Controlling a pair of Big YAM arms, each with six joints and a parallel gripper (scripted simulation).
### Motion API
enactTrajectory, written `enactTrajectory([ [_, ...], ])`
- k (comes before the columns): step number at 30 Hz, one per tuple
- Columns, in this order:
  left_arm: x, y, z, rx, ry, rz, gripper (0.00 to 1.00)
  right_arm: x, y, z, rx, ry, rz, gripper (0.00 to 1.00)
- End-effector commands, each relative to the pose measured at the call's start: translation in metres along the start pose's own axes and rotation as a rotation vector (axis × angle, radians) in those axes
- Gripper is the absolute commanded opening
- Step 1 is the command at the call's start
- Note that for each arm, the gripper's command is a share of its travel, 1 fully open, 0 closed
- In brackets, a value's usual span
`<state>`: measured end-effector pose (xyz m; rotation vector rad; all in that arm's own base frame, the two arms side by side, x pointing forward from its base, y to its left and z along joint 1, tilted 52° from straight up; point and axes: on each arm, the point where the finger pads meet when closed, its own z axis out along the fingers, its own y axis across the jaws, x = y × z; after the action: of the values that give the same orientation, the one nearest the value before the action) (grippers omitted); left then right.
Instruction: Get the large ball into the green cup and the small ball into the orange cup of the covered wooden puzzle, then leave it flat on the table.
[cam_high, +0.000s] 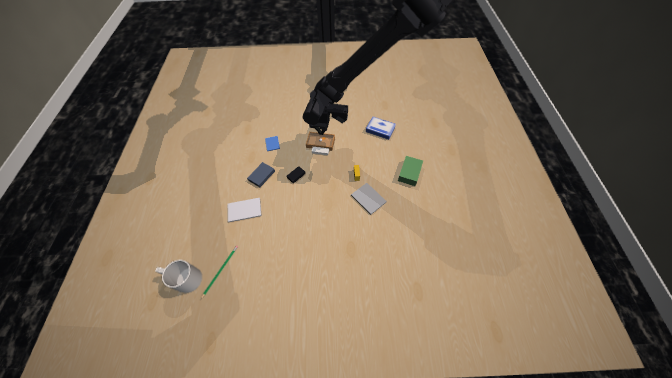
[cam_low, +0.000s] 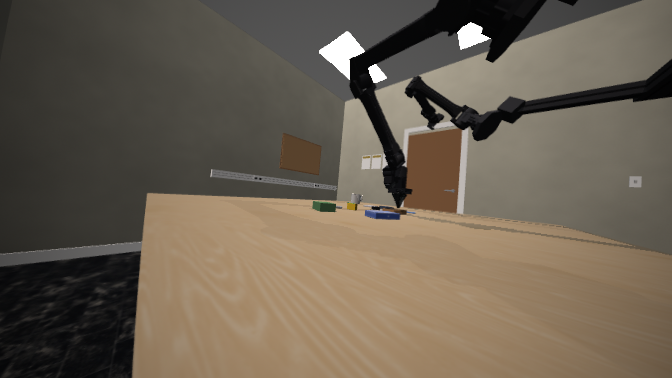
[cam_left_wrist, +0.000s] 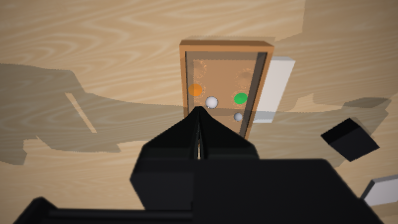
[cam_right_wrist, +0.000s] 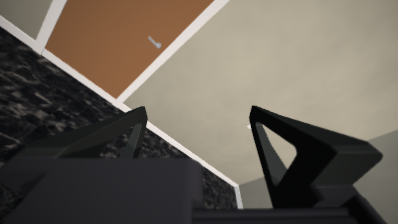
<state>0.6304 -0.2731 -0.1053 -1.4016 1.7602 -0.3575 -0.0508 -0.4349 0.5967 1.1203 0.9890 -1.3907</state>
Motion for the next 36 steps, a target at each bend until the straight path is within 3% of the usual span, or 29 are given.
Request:
enactTrajectory([
  [1, -0.005, 0.006, 0.015, -0.008, -0.01, 0.008, 0.0, -0.031, -0.008, -0.003, 0.019, -0.045, -0.015, 1.0],
  [36, 0.006, 0.028, 0.011, -0.009, 0.002, 0.031, 0.0, -0.031, -0.008, -0.003, 0.019, -0.045, -0.015, 1.0],
])
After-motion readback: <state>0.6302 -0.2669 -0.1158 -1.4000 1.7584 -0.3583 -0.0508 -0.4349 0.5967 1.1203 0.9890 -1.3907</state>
